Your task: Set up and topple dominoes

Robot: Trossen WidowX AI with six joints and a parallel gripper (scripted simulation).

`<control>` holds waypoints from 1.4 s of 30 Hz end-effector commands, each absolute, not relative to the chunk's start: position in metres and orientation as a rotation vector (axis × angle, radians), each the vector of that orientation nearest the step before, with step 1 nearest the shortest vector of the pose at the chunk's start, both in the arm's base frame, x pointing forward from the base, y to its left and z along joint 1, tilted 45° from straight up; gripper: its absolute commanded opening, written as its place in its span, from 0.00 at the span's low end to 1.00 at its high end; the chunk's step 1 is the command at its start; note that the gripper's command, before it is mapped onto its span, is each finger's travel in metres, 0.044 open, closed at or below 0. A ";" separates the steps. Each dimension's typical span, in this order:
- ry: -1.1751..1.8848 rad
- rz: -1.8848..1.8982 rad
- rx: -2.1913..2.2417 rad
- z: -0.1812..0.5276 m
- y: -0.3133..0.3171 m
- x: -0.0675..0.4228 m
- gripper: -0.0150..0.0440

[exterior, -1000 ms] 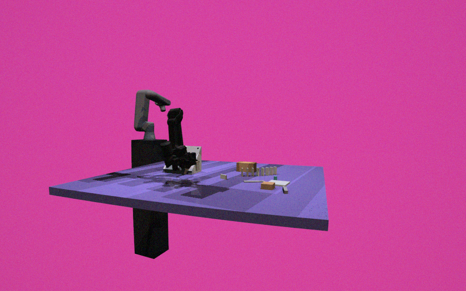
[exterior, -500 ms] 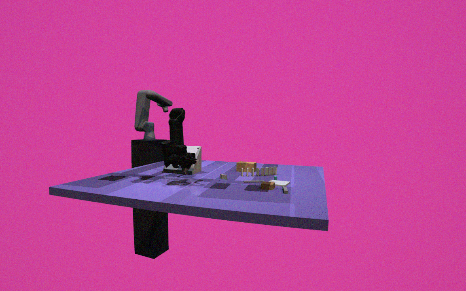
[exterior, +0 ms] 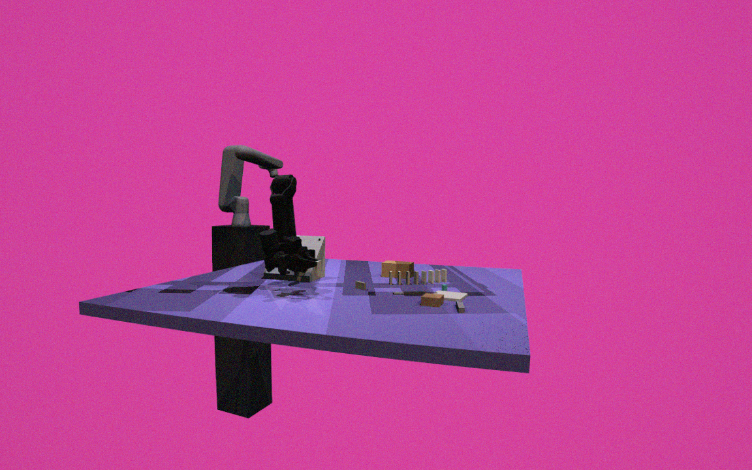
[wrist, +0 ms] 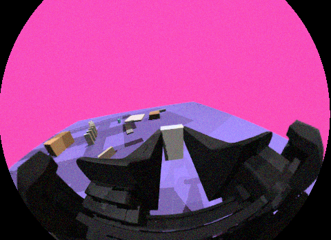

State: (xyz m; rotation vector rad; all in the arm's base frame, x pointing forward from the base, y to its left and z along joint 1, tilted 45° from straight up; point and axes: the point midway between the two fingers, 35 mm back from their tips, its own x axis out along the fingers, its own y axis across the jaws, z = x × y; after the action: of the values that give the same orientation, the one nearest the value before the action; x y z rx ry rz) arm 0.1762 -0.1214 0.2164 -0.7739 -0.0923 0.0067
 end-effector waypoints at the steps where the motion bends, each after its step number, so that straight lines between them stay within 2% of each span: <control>1: -0.089 0.006 -0.774 0.213 -0.126 0.177 0.44; 42: -0.056 -0.010 -0.719 0.171 -0.163 0.184 0.44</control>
State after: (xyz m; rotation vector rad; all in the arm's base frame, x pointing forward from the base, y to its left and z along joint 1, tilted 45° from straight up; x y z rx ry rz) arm 0.1840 -0.1617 0.1711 -0.7117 -0.0556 -0.0050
